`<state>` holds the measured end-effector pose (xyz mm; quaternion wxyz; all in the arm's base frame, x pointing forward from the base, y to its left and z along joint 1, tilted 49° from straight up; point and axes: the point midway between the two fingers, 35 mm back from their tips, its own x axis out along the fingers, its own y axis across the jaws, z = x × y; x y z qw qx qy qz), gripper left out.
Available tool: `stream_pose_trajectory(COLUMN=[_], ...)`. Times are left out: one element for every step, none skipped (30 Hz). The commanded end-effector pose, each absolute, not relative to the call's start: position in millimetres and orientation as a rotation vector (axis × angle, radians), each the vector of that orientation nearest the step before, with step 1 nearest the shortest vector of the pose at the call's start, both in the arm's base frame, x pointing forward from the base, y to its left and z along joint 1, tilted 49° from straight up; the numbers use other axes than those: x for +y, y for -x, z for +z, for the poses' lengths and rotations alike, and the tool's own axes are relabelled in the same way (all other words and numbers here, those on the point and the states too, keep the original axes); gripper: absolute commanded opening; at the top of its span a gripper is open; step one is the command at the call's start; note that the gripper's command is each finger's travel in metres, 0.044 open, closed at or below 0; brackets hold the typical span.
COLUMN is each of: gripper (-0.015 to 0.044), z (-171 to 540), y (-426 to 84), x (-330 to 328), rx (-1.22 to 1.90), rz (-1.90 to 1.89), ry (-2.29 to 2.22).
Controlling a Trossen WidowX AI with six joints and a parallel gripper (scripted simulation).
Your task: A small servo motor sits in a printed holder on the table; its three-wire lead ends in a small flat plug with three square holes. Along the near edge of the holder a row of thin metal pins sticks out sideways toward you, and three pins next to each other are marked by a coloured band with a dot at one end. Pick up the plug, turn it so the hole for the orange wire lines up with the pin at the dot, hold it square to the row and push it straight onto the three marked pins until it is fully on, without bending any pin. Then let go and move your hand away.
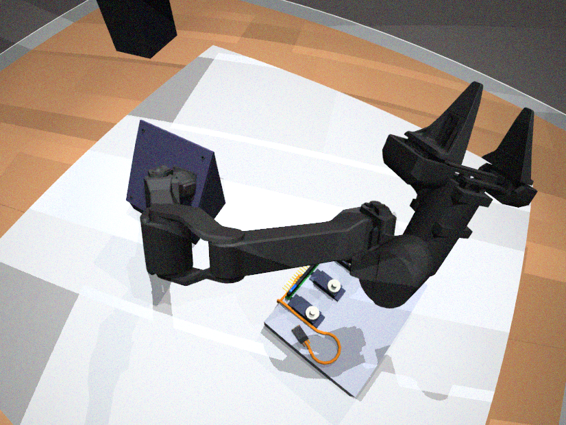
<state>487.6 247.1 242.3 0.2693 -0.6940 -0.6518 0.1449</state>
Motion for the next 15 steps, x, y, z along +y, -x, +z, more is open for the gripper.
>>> stream_pose_trajectory(gripper=[0.0374,0.0347,0.0321,0.0295,0.0269,0.0242,0.0216,0.019,0.0164,0.0137,0.0115,0.0115,0.0115,0.0115,0.0115], z=[242.5,243.1,243.8,244.9,246.1,247.6,249.3,251.3,253.5,255.9,258.5,261.2,264.0,267.0,269.7], y=[-487.6,-487.6,-487.7,-487.7,-487.7,-487.7,-487.7,-487.7,-487.7,-487.7,-487.7,-487.6,-487.5,-487.4,-487.3], x=[247.0,246.8,246.5,246.0,245.5,244.8,244.0,243.1,242.1,240.9,239.7,238.3,236.9,235.3,233.9], rx=[-1.755,-1.752,-1.747,-1.74,-1.731,-1.721,-1.709,-1.695,-1.68,-1.663,-1.644,-1.624,-1.604,-1.584,-1.564], rz=[0.391,0.393,0.395,0.398,0.402,0.406,0.411,0.417,0.423,0.43,0.437,0.445,0.452,0.459,0.466], ry=[1.87,1.869,1.867,1.865,1.862,1.858,1.853,1.848,1.842,1.836,1.828,1.82,1.811,1.802,1.793])
